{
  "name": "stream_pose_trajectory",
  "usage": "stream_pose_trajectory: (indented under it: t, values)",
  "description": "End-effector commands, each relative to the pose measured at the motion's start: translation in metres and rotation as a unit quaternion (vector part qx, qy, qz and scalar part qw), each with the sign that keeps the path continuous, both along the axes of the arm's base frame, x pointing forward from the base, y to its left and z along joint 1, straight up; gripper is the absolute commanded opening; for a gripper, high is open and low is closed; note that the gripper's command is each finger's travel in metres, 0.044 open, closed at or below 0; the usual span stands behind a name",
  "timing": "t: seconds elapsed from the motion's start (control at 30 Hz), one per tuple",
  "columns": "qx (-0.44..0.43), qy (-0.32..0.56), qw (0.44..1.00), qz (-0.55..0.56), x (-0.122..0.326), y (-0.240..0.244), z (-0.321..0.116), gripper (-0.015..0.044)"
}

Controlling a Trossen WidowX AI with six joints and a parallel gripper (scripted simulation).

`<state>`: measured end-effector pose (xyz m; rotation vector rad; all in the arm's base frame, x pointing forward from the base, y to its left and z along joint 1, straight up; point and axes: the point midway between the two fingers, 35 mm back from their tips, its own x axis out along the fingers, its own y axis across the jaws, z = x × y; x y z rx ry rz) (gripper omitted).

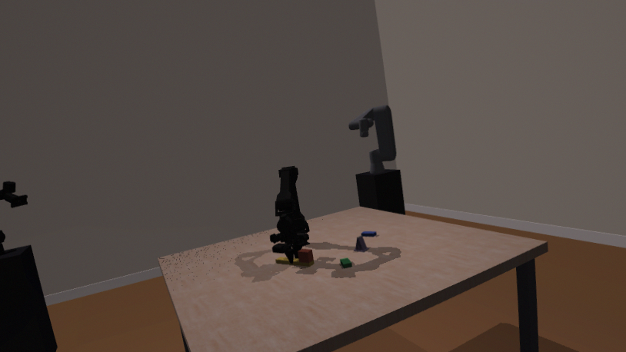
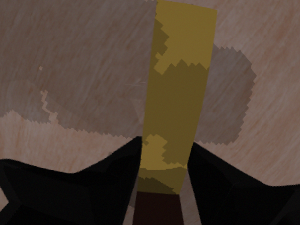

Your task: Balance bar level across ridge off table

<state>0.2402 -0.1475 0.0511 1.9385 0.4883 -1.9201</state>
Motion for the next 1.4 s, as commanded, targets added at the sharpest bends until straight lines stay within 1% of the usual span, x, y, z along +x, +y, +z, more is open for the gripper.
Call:
stream_pose_trajectory:
  t: [0.0, 1.23, 1.37]
  values:
    - [-0.003, -0.006, 1.000, 0.000, 0.004, -0.002, 0.011, 0.0000]
    - [-0.001, -0.006, 1.000, -0.002, 0.000, 0.001, 0.105, 0.0000]
    - [-0.001, -0.006, 1.000, -0.002, 0.000, 0.002, 0.108, 0.0000]
